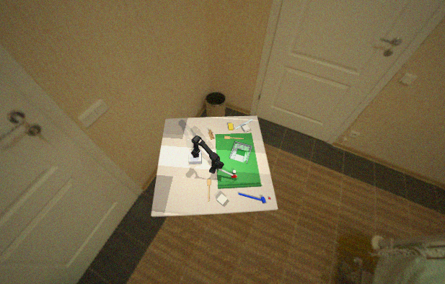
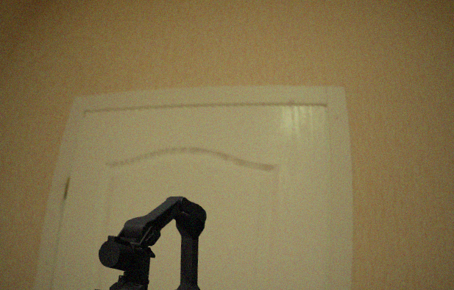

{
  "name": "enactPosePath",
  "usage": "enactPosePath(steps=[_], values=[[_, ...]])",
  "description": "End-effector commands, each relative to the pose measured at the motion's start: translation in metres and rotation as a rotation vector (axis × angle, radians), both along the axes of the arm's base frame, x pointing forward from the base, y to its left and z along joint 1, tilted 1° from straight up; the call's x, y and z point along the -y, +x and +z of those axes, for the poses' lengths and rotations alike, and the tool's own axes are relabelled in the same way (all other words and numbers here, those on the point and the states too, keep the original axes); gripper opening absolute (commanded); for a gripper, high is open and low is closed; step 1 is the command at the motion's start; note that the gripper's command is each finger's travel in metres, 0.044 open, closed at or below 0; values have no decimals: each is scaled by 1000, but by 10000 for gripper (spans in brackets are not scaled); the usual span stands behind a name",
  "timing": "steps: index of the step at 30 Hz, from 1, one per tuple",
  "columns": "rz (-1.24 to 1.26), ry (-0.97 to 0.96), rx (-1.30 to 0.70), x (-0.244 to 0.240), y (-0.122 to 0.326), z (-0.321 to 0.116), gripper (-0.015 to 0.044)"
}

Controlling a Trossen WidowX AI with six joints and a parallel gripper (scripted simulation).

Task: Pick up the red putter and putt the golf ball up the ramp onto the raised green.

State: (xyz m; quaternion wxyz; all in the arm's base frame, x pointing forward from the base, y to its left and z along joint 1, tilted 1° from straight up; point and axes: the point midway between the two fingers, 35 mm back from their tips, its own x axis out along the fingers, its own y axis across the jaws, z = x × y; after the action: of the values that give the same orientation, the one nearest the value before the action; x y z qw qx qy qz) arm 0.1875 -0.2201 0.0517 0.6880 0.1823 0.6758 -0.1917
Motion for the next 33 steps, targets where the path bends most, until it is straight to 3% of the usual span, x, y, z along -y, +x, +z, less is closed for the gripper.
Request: enactPosePath(steps=[1, 25, 29, 33], values=[[-7, -4, 2, 0, 0, -4, 0], [-7, -7, 0, 26, -16, -4, 0], [-12, 1, -2, 22, -15, -6, 0], [-10, 2, 2, -14, 16, -5, 0]])
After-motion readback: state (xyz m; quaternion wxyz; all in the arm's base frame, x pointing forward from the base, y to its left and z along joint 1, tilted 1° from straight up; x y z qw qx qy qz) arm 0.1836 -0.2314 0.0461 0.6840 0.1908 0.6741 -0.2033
